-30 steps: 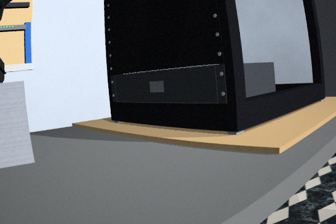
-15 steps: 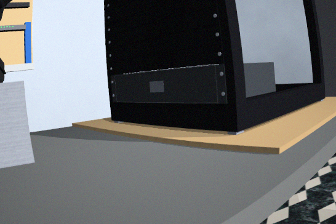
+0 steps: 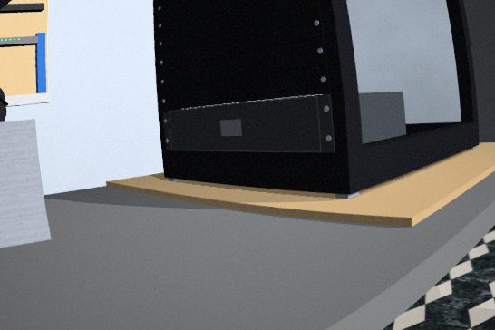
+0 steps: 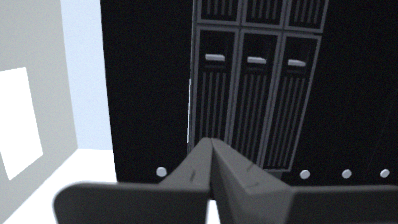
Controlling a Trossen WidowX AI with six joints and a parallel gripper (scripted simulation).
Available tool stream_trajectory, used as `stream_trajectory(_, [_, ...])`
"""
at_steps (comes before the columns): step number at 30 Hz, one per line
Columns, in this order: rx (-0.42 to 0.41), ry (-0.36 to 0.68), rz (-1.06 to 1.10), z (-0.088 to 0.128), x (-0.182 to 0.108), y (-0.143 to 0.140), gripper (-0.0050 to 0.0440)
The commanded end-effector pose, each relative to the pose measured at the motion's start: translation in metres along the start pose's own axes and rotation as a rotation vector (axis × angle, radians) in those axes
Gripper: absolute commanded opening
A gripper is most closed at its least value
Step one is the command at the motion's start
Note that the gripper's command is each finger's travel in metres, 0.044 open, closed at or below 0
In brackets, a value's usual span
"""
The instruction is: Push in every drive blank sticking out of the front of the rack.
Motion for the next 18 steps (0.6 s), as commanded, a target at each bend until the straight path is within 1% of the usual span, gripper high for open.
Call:
stream_trajectory(1, [0.001,-0.001,0.004,0.0130,0.0015,0.0004,-0.0050])
stream_trajectory(15, [0.001,-0.001,0.004,0.0130,0.0016,0.0004,-0.0050])
stream_trajectory(18, [0.001,-0.001,0.004,0.0137,0.0028,-0.0037,-0.0050])
Point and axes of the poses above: the point midway between the two fingers, 35 mm back from their tips, its own z axis back along the fingers, its own y axis across the jaws, x = y × z, the point moved 2 cm from there along z, back along the fingers, and after that the axes turned 8 degrees about -z, right-handed, at the moved point
